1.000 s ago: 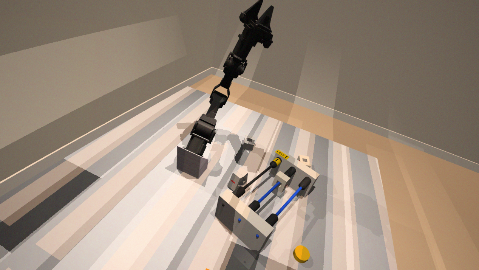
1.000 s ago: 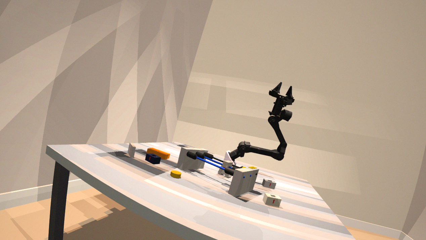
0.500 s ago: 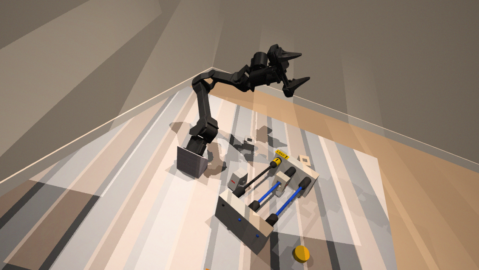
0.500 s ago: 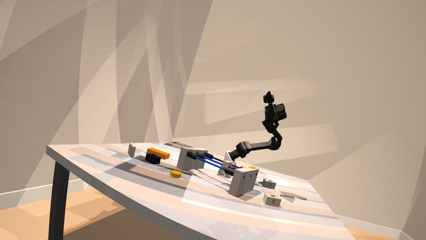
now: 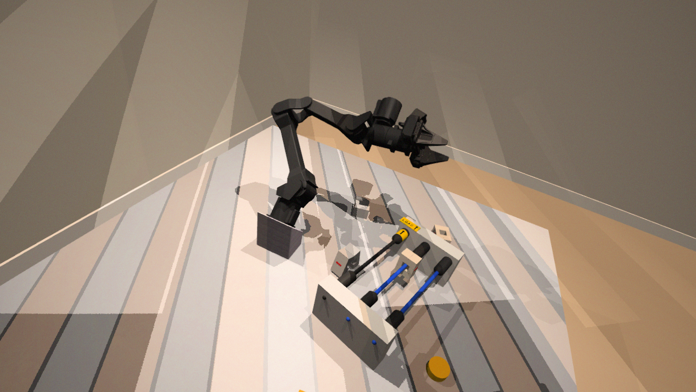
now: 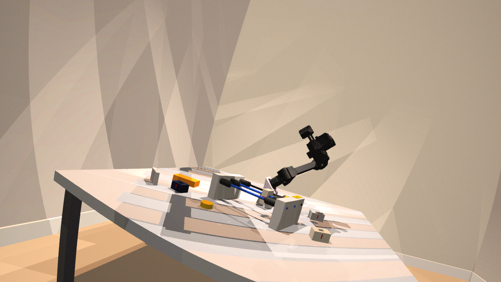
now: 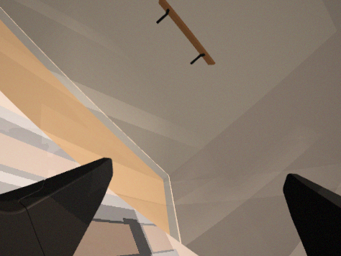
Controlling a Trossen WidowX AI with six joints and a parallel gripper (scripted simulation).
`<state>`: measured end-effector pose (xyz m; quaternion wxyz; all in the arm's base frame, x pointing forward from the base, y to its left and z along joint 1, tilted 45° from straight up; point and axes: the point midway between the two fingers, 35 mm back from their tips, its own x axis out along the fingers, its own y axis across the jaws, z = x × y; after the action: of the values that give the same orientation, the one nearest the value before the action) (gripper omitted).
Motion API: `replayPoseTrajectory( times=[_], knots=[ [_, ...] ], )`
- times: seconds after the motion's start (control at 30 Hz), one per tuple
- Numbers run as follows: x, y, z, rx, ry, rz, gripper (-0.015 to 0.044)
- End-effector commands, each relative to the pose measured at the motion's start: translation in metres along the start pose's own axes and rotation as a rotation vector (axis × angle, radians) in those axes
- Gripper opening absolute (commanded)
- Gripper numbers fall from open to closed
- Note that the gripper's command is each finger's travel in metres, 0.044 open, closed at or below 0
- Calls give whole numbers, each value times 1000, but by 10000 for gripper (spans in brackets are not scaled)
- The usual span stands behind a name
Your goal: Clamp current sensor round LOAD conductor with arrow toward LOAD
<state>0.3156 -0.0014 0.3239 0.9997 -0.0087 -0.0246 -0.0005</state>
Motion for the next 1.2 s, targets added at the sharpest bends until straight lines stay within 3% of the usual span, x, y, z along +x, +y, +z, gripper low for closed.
replayPoseTrajectory(
  times=[0.0,0.13,0.3,0.5,1.17],
  knots=[
    [9,9,-21,-36,119,68,440],
    [14,27,-75,-118,425,285,440],
    [-8,51,-122,-68,749,617,440],
    [-40,75,-118,260,940,1010,440],
    [-46,78,-114,334,968,1044,440]
  ],
)
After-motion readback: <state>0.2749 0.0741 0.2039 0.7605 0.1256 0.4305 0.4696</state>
